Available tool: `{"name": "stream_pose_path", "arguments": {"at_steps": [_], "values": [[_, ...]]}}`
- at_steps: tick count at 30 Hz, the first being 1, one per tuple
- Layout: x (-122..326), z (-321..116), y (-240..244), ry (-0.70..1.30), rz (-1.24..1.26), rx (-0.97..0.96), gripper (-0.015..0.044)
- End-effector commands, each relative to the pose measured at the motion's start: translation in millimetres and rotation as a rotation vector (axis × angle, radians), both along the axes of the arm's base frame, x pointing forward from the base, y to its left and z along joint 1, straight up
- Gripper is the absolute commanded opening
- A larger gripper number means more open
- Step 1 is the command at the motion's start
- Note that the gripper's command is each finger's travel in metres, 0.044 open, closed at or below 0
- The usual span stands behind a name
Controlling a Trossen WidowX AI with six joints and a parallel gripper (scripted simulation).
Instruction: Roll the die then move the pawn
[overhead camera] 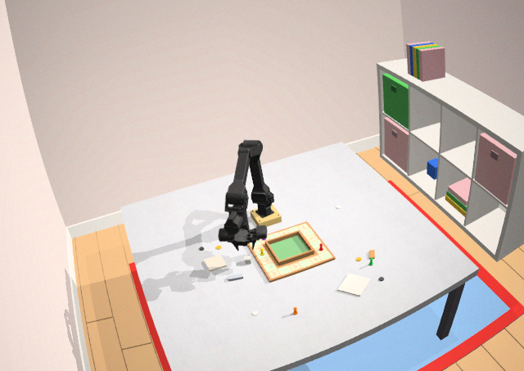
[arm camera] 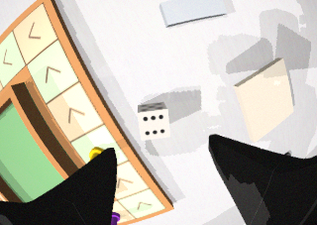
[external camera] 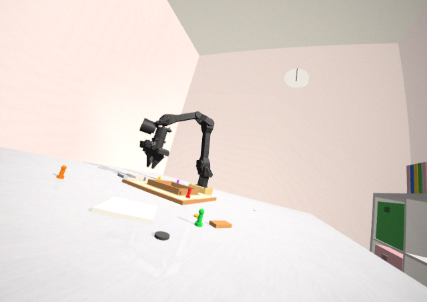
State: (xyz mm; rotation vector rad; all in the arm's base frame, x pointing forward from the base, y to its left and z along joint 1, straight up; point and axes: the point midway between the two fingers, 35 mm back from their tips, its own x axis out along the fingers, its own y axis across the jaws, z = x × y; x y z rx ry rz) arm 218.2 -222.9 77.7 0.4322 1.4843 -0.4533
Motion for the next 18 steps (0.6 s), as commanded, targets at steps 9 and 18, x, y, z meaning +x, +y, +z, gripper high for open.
{"name": "stream_pose_path", "arguments": {"at_steps": [9, 18], "values": [[-2, -30, 2, 0.016, 0.014, 0.006, 0.0275], [-1, -42, 2, 0.016, 0.014, 0.007, 0.0275]]}}
